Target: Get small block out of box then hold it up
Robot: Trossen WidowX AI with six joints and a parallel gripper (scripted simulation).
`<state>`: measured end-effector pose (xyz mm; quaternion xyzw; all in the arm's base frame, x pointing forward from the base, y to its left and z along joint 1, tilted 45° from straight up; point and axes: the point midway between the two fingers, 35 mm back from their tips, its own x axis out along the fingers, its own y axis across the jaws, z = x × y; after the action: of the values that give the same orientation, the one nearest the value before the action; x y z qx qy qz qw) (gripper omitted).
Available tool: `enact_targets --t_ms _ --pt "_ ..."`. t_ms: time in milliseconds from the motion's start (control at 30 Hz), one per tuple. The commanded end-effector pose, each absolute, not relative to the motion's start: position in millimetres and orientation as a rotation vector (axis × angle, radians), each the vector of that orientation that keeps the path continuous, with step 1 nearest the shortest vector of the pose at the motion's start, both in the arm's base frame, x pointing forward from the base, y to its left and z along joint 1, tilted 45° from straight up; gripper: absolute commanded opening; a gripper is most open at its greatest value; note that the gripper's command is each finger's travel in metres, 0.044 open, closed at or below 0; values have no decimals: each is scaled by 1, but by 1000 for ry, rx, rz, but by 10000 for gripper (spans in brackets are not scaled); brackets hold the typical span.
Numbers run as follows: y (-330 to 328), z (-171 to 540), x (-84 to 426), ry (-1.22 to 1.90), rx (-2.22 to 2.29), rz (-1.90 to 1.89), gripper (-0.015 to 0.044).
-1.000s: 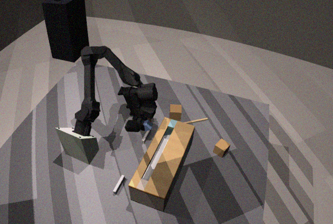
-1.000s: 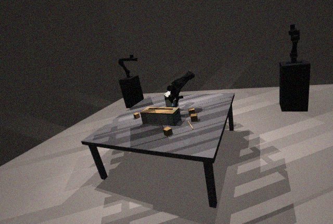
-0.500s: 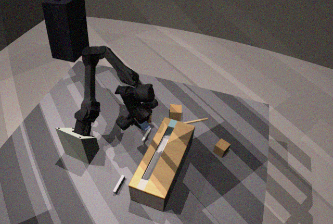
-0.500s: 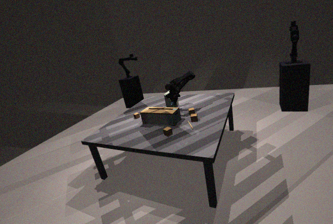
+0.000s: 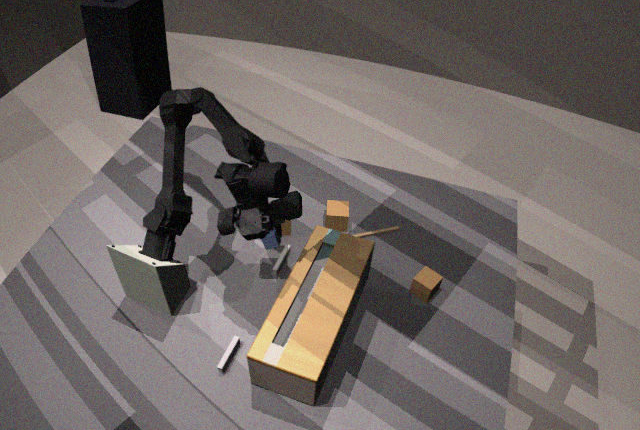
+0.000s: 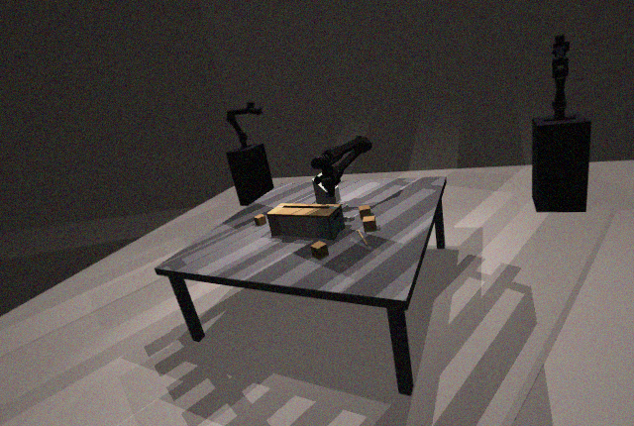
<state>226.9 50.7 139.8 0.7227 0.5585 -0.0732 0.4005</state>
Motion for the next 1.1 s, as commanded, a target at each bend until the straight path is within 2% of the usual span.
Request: enact_targets --t_ms 0,900,1067 --pt "47 144 226 1431 2013 -319 0" --pt "28 159 218 1403 2963 -1220 0" --pt "28 159 218 1399 2984 -1246 0"
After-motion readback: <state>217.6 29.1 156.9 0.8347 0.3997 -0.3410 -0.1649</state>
